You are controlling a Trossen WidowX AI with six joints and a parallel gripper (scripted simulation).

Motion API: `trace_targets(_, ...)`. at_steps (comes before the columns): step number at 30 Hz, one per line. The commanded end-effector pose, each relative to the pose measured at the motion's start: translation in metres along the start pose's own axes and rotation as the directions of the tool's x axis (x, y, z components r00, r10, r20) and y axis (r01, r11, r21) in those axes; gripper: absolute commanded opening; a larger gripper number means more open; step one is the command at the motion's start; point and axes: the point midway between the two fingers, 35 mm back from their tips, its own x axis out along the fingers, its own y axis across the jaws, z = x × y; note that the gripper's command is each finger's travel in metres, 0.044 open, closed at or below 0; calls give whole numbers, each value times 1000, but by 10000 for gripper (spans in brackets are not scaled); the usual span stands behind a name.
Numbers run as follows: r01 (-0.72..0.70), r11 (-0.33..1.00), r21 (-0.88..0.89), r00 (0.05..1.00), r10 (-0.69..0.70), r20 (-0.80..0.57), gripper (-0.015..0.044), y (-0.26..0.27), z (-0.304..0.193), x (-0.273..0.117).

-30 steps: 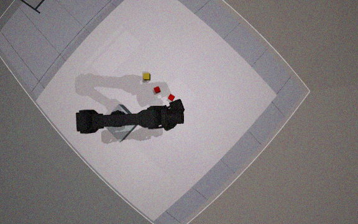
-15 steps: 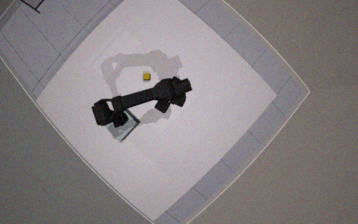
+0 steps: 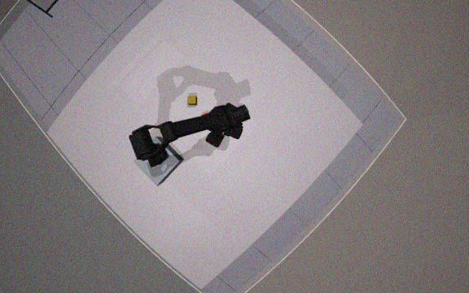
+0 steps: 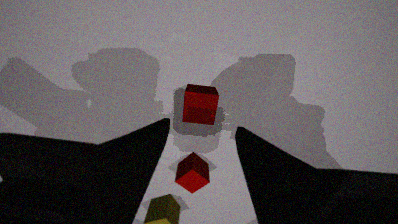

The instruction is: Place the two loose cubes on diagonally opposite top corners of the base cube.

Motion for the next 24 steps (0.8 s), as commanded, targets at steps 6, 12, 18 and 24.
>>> trace_targets(6,-9,1000,-3,1000,9,12,265,2,2,17)
trace_targets(12,-9,1000,-3,1000,9,12,265,2,2,24)
trace_targets(18,-9,1000,-3,1000,9,12,265,2,2,34)
trace_targets(24,-9,1000,-3,1000,9,12,265,2,2,44)
